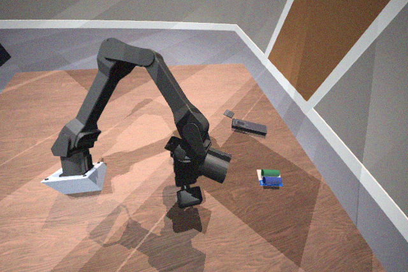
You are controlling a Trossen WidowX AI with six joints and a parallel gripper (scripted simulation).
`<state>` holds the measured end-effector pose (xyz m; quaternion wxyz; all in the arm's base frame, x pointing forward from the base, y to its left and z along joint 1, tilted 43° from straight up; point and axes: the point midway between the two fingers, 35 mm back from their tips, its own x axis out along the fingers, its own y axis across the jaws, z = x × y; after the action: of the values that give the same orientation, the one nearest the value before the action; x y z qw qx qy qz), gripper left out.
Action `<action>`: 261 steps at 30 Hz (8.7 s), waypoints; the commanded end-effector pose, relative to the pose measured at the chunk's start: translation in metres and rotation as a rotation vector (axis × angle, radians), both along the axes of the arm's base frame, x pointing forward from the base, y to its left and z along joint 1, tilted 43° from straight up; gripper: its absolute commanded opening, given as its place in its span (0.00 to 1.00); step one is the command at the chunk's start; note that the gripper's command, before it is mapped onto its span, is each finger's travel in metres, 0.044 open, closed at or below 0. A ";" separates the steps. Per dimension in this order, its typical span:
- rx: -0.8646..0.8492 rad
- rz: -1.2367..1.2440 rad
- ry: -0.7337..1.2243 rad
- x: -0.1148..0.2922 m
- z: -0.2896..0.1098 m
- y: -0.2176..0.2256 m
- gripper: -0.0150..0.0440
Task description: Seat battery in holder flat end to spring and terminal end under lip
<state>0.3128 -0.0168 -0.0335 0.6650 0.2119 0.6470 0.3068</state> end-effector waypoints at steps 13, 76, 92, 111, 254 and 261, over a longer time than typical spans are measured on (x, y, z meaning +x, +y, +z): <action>-0.007 0.003 -0.003 0.004 -0.019 -0.021 0.25; -0.046 -1.135 1.051 0.010 -0.037 -0.060 0.67; -0.046 -1.135 1.051 0.010 -0.037 -0.060 0.67; -0.045 -1.135 1.051 0.010 -0.057 -0.042 0.67; -0.627 -1.884 1.314 0.003 0.085 0.123 0.39; -0.630 -1.884 1.313 0.006 0.088 0.126 0.39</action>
<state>0.3160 0.1054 0.0522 0.1922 0.5467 0.4998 -0.6437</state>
